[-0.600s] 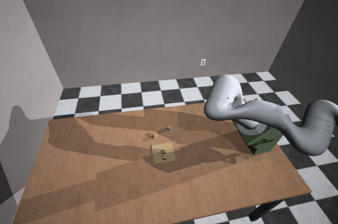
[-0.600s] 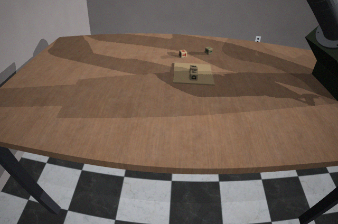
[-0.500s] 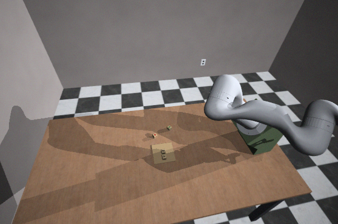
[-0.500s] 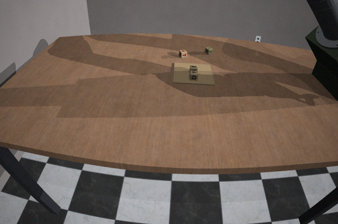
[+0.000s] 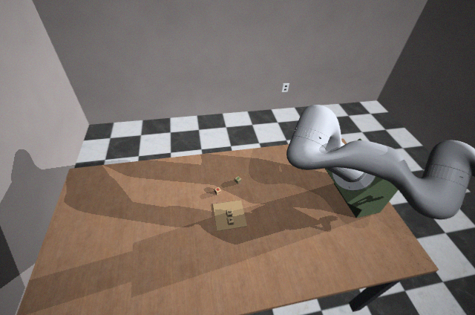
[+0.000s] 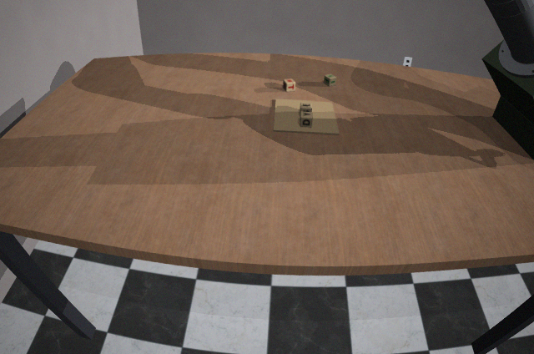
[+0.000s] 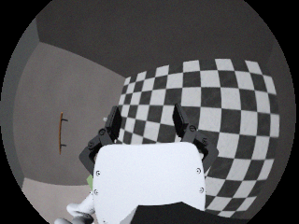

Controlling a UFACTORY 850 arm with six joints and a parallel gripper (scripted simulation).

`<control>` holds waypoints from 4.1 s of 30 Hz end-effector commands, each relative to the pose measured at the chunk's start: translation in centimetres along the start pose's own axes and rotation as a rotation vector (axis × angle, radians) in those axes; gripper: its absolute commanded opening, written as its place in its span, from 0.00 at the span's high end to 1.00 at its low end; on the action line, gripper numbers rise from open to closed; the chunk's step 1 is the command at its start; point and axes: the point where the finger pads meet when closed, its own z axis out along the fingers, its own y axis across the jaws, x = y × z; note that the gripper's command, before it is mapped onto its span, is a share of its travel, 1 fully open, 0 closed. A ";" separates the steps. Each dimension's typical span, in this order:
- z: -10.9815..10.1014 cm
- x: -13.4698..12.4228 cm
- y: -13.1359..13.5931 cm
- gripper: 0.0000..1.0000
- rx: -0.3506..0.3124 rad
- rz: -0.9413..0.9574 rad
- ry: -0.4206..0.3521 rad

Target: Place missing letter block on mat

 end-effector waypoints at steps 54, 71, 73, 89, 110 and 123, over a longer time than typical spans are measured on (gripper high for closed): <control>-53.3 -30.8 20.3 0.00 -0.331 -0.265 0.242; -64.0 -50.1 16.5 0.00 -0.463 -0.316 0.221; -65.0 -52.6 15.5 0.00 -0.479 -0.321 0.214; -69.8 -70.1 5.5 0.00 -0.581 -0.350 0.144; -69.3 -87.6 -15.2 0.00 -0.654 -0.368 -0.003; -65.5 -92.6 -30.0 0.00 -0.645 -0.370 -0.105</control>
